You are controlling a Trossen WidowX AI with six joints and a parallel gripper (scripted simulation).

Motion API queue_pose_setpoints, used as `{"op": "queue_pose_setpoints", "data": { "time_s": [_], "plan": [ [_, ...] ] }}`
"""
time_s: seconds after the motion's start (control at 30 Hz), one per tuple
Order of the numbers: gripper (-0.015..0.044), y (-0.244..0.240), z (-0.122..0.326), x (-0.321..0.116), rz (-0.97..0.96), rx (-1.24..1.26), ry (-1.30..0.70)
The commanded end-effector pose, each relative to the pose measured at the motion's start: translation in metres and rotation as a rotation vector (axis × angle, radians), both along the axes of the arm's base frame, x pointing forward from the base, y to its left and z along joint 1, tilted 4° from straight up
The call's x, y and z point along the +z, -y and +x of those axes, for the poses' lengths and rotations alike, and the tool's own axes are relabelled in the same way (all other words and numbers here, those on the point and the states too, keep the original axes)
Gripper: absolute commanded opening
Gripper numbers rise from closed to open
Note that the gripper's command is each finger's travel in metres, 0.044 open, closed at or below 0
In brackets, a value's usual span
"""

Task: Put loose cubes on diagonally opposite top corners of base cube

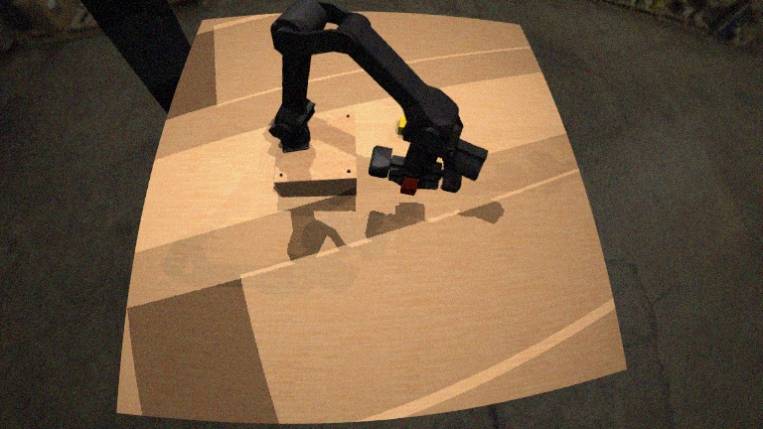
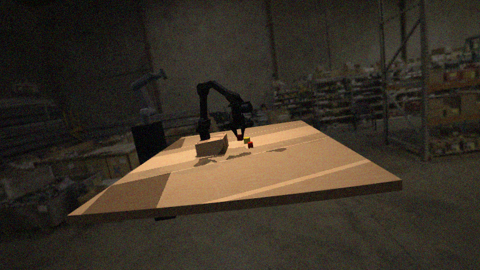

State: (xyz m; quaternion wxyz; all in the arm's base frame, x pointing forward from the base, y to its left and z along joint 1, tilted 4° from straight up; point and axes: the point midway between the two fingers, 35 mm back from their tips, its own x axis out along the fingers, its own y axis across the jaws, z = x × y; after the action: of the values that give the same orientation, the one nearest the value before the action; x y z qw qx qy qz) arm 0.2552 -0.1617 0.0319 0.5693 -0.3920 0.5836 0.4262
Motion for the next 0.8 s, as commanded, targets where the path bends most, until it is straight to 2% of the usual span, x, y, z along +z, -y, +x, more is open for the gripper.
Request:
{"op": "queue_pose_setpoints", "data": {
  "time_s": [0.0,0.27,0.77],
  "plan": [
    [0.0105,0.002,0.002,0.012,-0.009,0.006,0.012],
    [0.0105,0.001,0.002,0.024,-0.009,-0.001,0.011],
    [0.0105,-0.044,0.022,0.016,-0.013,-0.177,0.011]
  ]
}}
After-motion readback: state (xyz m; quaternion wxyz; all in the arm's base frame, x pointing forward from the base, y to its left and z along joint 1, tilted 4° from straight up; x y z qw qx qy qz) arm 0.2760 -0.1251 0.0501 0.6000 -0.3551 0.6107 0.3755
